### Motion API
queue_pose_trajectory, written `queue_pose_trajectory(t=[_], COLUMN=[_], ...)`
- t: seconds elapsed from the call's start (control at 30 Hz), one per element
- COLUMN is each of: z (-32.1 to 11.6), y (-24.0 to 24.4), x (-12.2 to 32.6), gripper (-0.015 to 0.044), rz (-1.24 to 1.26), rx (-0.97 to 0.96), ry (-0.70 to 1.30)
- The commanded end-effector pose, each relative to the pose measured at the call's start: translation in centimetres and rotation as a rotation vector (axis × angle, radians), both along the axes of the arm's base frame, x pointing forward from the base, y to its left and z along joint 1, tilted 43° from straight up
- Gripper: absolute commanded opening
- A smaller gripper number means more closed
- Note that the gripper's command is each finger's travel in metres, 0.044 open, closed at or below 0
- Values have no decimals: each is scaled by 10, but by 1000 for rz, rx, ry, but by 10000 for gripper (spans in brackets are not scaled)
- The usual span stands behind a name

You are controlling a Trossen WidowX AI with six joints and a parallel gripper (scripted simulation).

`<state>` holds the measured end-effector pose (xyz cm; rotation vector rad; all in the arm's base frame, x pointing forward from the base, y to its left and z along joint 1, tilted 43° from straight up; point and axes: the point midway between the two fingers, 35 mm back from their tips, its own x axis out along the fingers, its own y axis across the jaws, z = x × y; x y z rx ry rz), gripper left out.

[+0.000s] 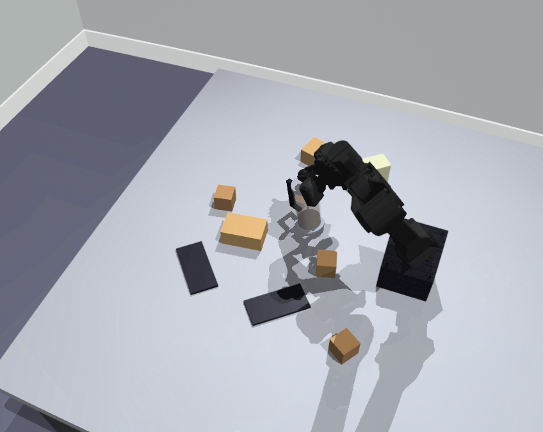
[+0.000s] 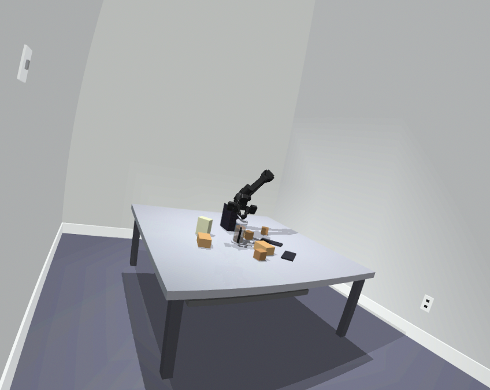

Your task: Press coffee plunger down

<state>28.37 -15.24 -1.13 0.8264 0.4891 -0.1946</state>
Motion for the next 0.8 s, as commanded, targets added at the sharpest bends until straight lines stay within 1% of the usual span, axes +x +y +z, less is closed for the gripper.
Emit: queue_pose_trajectory(t=[0.0, 0.63, 0.77], z=[-3, -1, -1], y=[3, -1, -1], x=[1, 2, 2], gripper=[121, 121, 226], rz=[5, -1, -1], rx=[14, 4, 4], ry=[10, 1, 1])
